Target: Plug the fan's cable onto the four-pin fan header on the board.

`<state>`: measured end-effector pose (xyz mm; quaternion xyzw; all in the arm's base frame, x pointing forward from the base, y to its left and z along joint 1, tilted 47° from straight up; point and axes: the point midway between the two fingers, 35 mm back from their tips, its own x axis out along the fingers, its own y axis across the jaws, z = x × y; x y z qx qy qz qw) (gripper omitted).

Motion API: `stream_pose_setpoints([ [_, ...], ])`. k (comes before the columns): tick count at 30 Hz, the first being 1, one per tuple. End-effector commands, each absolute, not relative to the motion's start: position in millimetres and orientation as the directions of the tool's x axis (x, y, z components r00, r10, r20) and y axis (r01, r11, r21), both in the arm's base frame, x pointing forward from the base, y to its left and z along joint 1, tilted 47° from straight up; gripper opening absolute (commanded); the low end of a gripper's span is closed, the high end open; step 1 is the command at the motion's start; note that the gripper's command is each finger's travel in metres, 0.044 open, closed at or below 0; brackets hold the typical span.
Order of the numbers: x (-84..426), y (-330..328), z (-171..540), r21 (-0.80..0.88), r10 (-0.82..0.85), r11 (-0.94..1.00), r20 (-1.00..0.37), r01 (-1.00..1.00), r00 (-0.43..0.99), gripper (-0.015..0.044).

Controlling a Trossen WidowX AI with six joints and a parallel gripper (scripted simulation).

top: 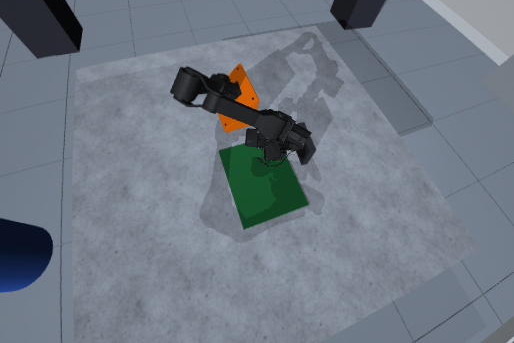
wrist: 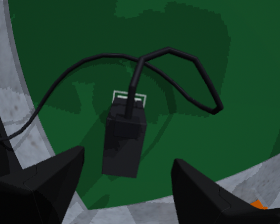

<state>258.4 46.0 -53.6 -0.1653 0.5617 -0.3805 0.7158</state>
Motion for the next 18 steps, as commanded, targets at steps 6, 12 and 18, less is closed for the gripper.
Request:
stream_pose_setpoints([
  [6,258.5,75.5,-28.7,-0.646,-0.719,0.670,-0.687,0.365,0.104,0.0260],
  [12,203.2,59.3,-11.1,-0.646,-0.717,0.672,-0.689,0.362,0.102,0.0260],
  [18,149.8,32.4,-0.2,-0.650,-0.720,0.669,-0.686,0.361,0.100,0.0260],
])
